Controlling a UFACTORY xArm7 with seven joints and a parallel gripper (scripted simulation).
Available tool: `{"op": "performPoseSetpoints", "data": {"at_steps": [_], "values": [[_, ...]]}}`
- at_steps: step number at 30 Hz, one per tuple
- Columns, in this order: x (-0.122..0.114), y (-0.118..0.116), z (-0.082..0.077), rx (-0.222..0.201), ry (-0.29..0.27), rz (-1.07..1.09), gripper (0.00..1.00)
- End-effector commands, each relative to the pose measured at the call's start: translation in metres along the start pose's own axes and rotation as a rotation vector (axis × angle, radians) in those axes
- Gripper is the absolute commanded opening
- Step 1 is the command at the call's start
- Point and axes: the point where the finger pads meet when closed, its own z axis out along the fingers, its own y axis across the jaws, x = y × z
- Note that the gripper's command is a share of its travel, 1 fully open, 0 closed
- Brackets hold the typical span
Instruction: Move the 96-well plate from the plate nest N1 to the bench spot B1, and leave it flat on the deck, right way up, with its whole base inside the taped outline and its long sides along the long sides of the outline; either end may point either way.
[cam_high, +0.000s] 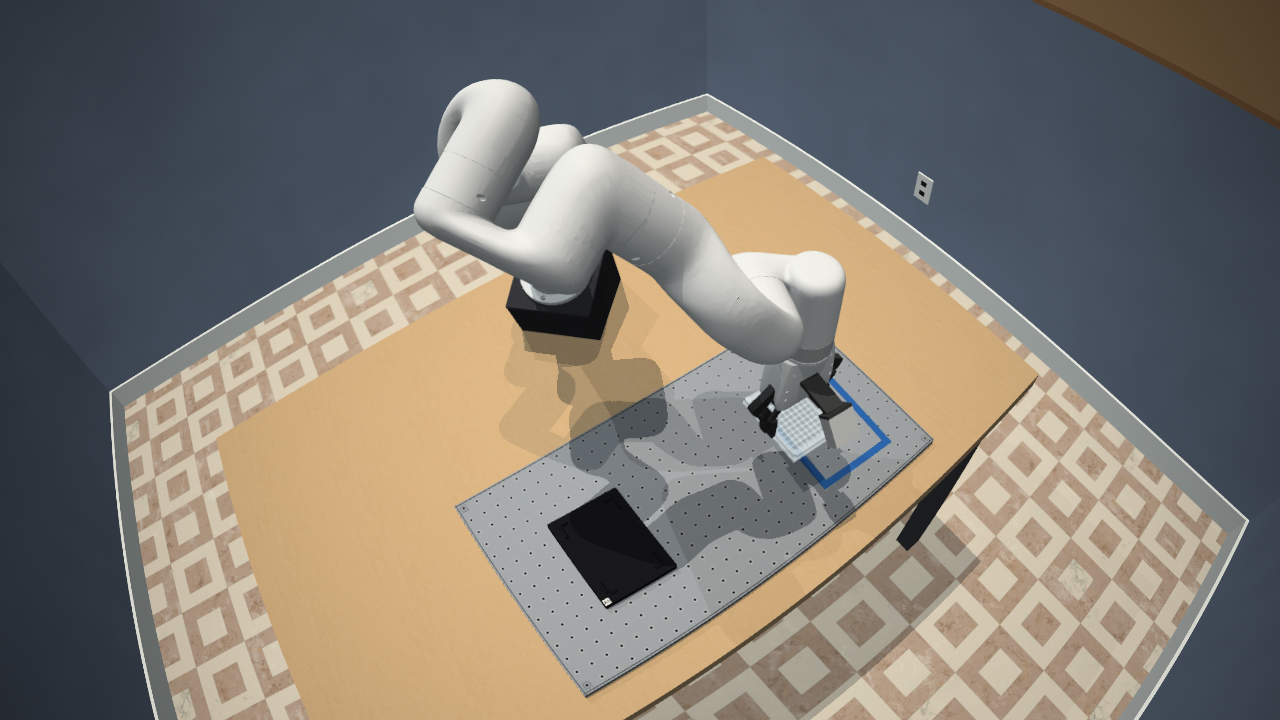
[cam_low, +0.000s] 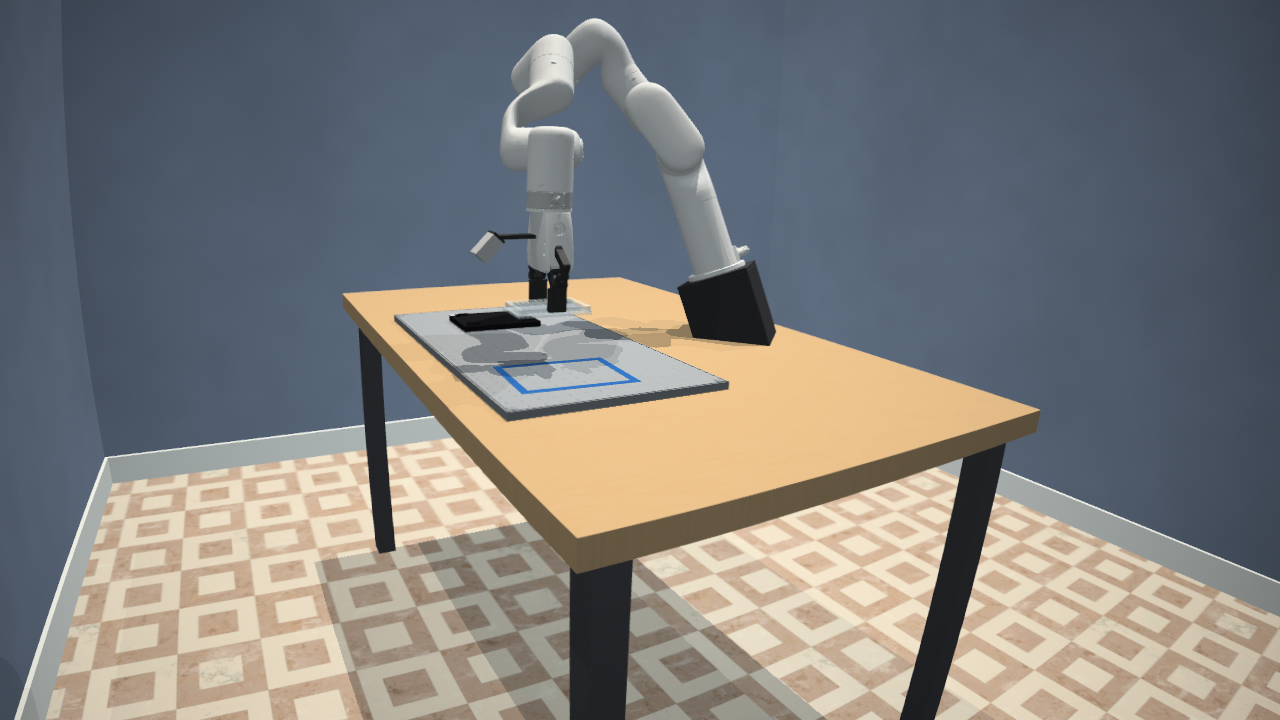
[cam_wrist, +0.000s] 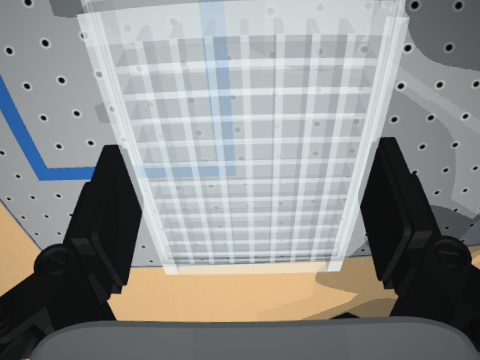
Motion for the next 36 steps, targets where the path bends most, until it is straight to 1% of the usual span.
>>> {"op": "performPoseSetpoints", "data": {"at_steps": [1, 4, 6, 21, 23, 27, 36], "values": [[0.002, -0.016, 0.0, -0.001, 0.003, 0.0, 0.0], [0.002, -0.026, 0.0, -0.001, 0.003, 0.0, 0.0], [0.002, -0.026, 0.0, -0.001, 0.003, 0.0, 0.0], [0.002, -0.077, 0.001, 0.0, 0.003, 0.0, 0.0], [0.002, -0.077, 0.001, 0.0, 0.003, 0.0, 0.0], [0.002, -0.09, 0.002, 0.0, 0.003, 0.0, 0.0], [0.002, -0.091, 0.002, 0.0, 0.003, 0.0, 0.0]]}}
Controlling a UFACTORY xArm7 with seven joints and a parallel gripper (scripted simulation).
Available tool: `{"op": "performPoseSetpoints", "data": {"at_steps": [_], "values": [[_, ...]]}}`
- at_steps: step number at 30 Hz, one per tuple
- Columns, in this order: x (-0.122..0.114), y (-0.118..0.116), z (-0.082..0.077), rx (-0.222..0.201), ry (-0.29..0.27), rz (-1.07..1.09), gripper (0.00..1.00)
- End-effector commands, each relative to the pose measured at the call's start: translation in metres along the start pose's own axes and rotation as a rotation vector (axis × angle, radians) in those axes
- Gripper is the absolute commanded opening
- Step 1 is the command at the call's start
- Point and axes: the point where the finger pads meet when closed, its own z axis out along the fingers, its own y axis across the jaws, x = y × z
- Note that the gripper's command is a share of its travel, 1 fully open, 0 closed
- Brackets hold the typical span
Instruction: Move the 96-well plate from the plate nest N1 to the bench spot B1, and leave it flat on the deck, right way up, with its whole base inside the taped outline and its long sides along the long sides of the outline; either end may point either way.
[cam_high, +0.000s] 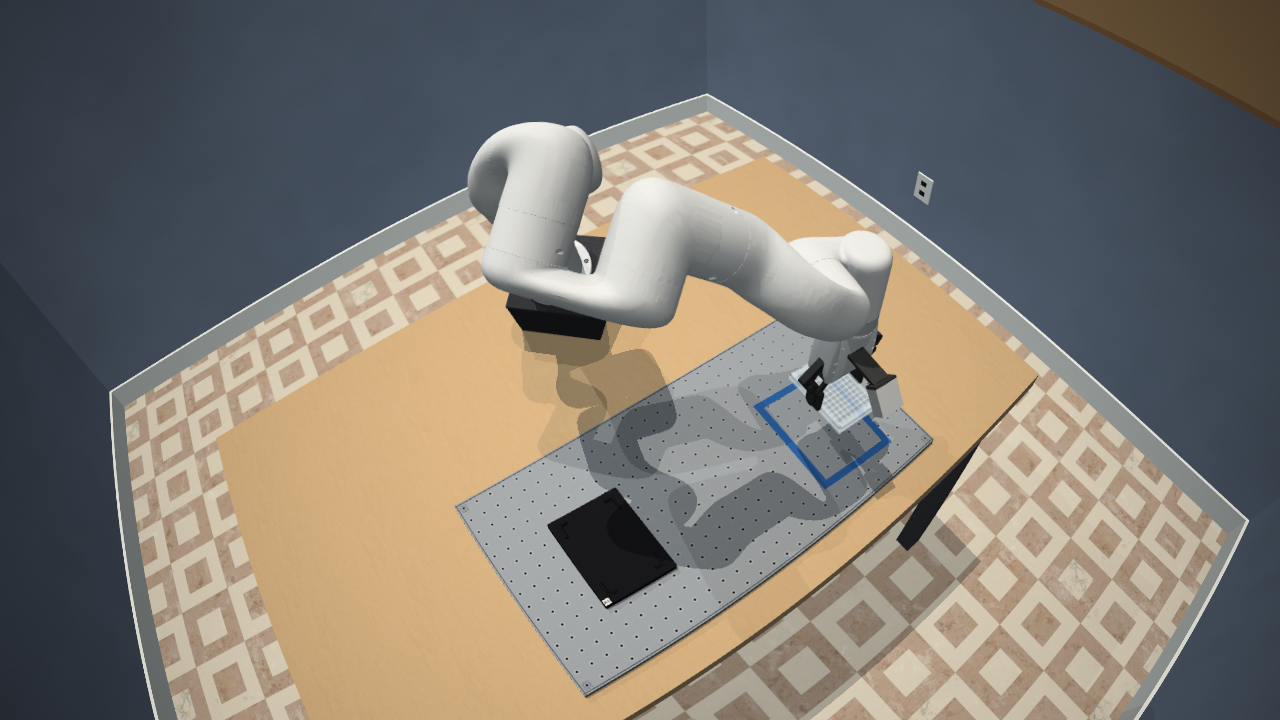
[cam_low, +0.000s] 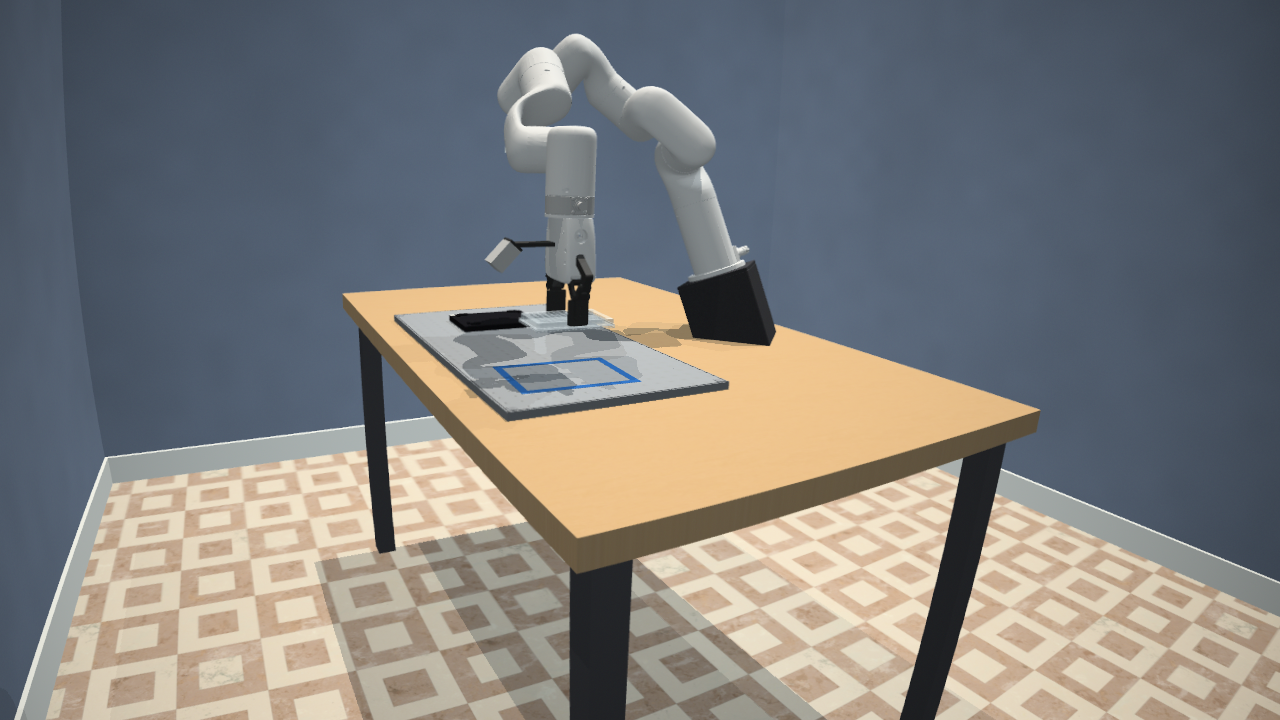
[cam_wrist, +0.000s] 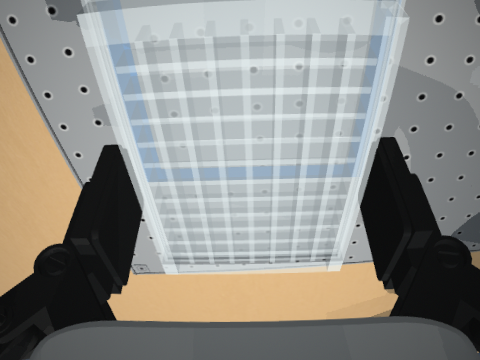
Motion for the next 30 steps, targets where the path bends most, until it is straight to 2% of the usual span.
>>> {"op": "performPoseSetpoints", "data": {"at_steps": [1, 30], "values": [[0.0009, -0.0013, -0.0018, 0.003, 0.003, -0.001, 0.0], [0.0007, 0.0, 0.0015, 0.003, 0.003, -0.001, 0.0]]}}
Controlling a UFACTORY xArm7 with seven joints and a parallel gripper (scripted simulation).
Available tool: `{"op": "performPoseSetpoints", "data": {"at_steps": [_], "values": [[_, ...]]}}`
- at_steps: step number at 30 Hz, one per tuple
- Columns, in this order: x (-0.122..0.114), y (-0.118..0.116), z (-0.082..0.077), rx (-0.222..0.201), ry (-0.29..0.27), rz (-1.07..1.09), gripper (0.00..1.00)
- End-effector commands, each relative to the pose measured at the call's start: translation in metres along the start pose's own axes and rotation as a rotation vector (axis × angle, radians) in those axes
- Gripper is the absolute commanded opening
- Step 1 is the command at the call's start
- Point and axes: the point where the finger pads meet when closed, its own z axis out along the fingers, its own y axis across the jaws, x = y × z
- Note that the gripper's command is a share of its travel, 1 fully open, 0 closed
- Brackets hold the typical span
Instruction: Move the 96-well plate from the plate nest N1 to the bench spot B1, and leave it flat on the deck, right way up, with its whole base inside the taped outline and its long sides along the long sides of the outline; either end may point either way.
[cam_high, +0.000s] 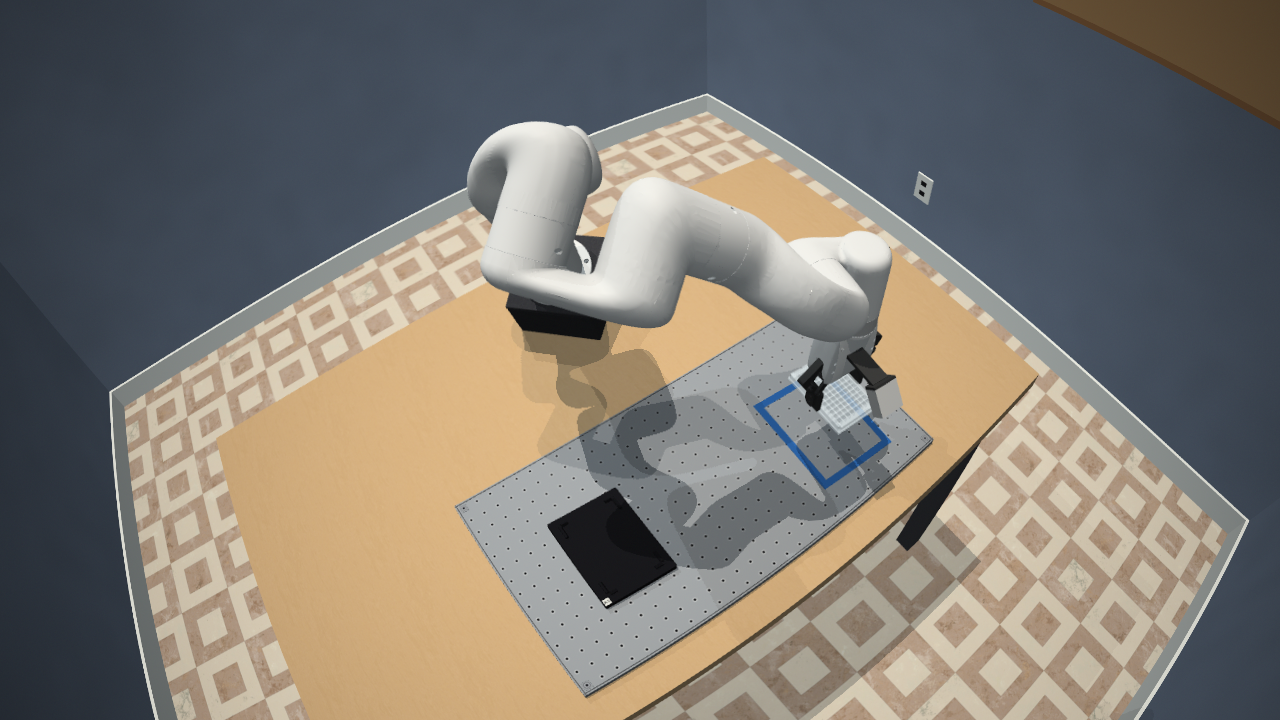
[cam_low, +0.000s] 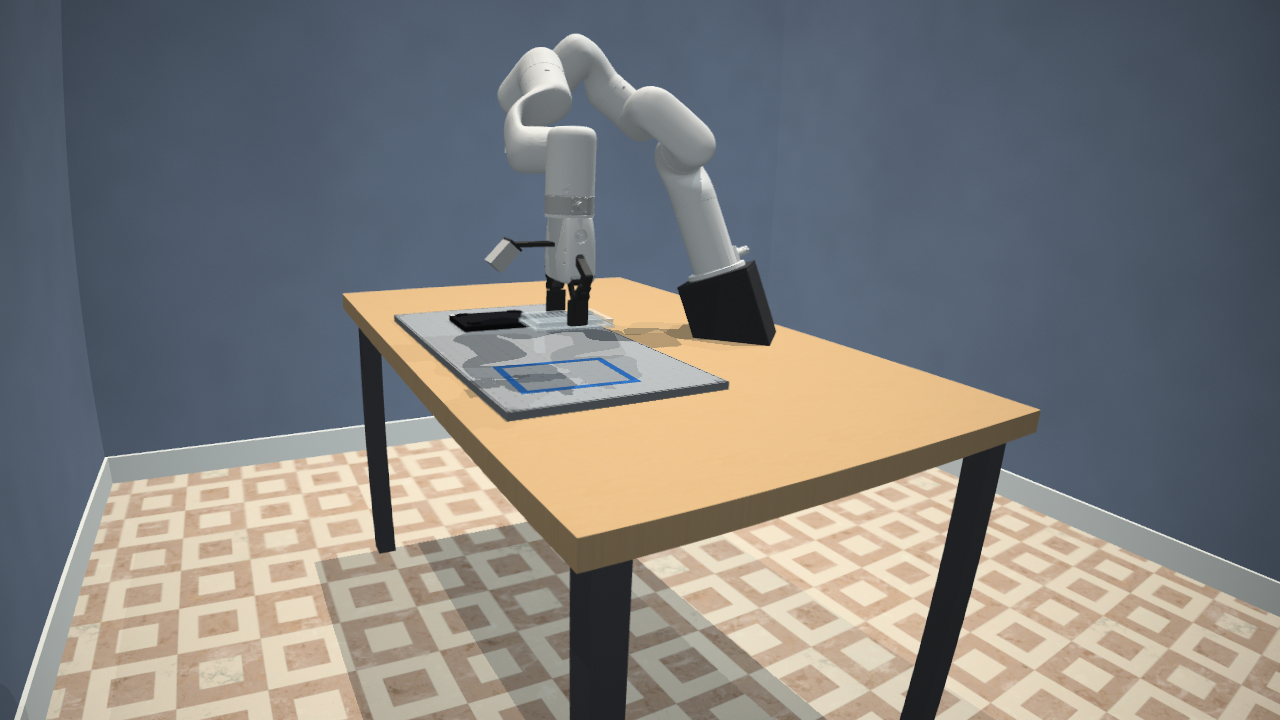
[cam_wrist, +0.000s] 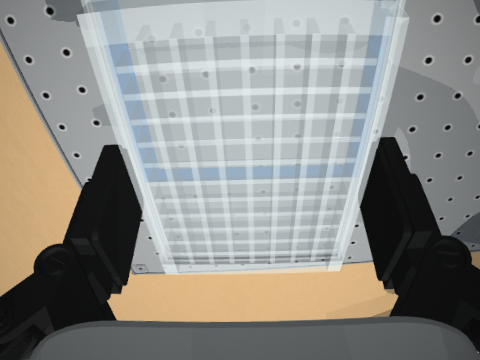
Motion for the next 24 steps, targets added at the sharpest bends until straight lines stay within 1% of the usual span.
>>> {"op": "performPoseSetpoints", "data": {"at_steps": [1, 6, 8, 24], "values": [[0.001, -0.001, 0.003, 0.003, 0.003, -0.001, 0.0], [0.001, -0.001, 0.011, 0.003, 0.003, -0.001, 0.0], [0.001, -0.001, 0.011, 0.003, 0.003, -0.001, 0.0], [0.001, -0.001, 0.036, 0.003, 0.003, -0.001, 0.0]]}}
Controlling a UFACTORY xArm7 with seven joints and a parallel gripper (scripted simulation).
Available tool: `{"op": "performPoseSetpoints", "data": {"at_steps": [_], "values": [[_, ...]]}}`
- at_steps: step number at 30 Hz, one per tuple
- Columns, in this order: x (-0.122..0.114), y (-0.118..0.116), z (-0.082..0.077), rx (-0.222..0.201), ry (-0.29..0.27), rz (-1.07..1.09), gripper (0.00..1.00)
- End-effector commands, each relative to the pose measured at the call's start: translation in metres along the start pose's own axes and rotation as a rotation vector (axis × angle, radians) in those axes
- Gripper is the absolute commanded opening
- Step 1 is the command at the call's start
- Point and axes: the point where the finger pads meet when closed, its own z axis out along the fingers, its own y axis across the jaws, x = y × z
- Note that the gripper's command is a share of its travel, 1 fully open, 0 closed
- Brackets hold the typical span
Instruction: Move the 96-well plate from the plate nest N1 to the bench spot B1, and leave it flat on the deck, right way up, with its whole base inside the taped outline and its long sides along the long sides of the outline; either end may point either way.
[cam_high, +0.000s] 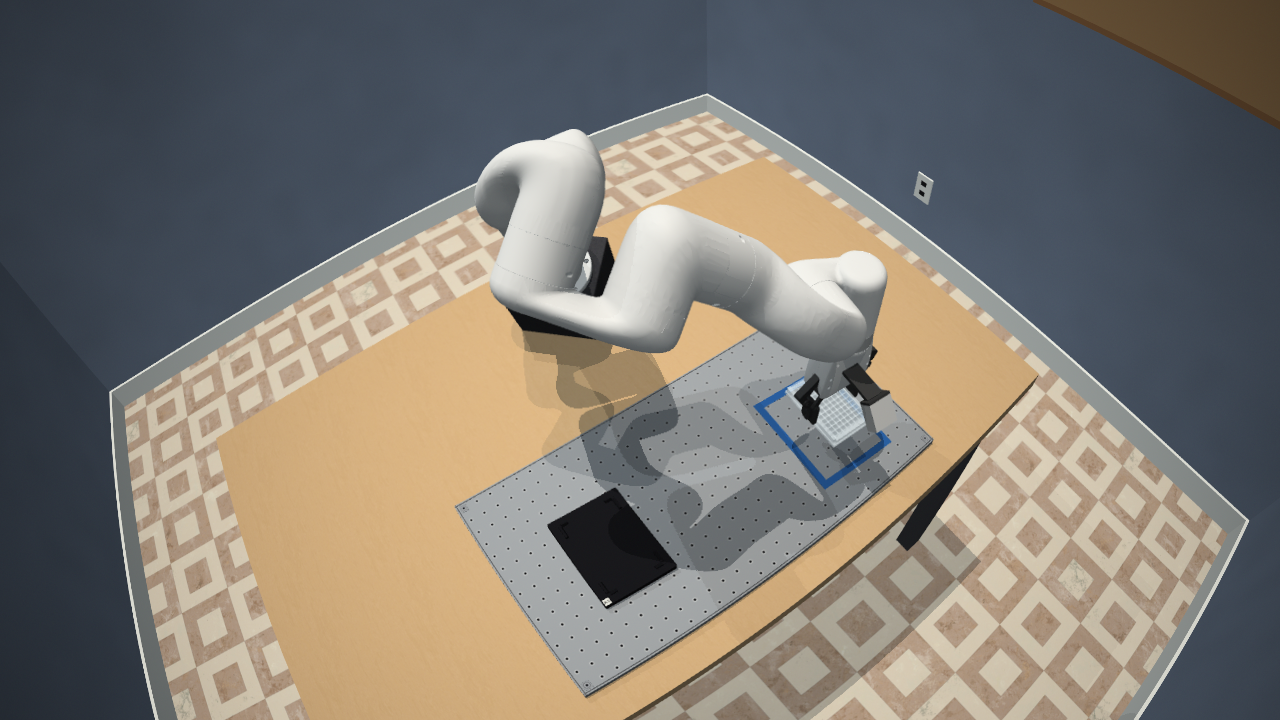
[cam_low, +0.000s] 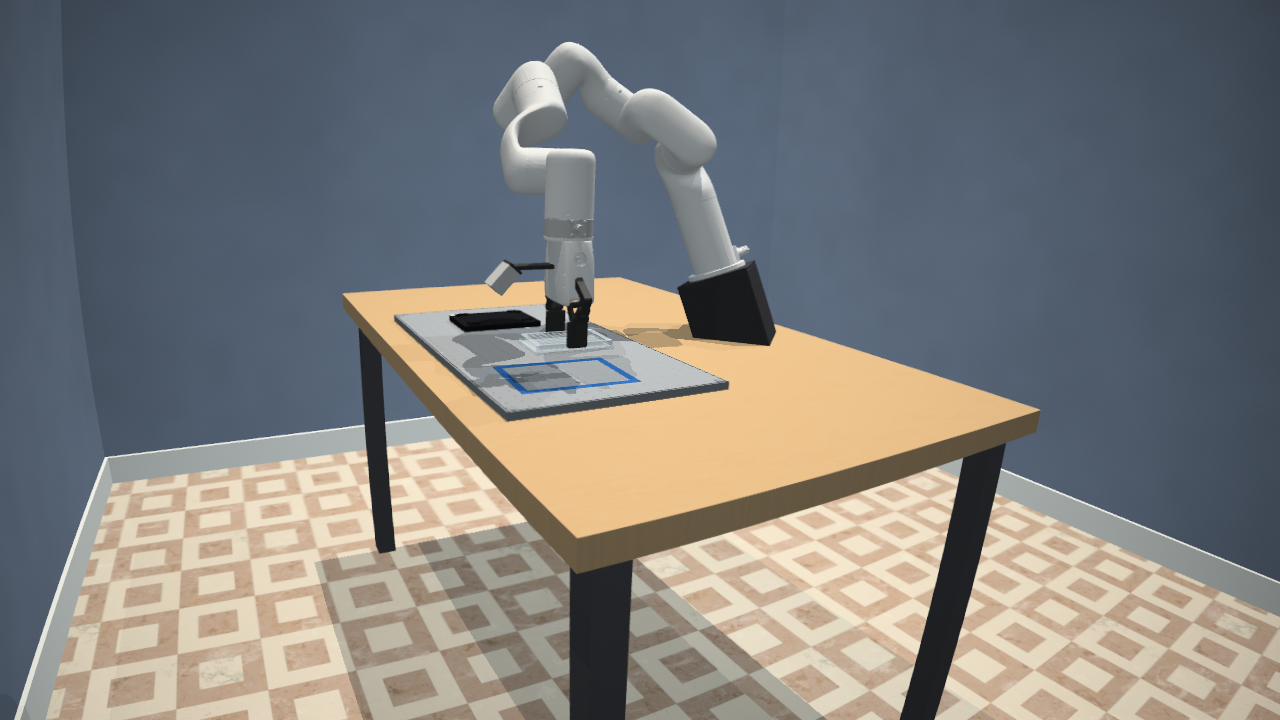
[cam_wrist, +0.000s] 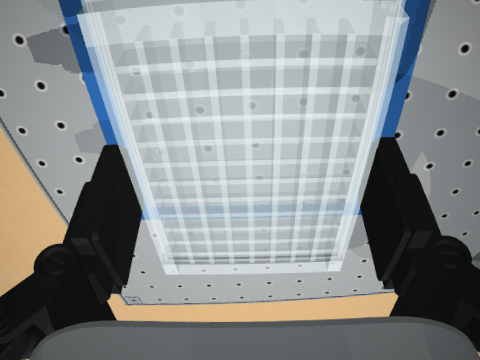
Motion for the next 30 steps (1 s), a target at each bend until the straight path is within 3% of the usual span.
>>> {"op": "performPoseSetpoints", "data": {"at_steps": [1, 16, 30], "values": [[0.001, -0.001, 0.002, 0.003, 0.004, 0.0, 0.0], [0.001, -0.001, 0.027, 0.003, 0.004, 0.0, 0.0], [0.001, -0.002, 0.032, 0.003, 0.004, 0.0, 0.0]]}}
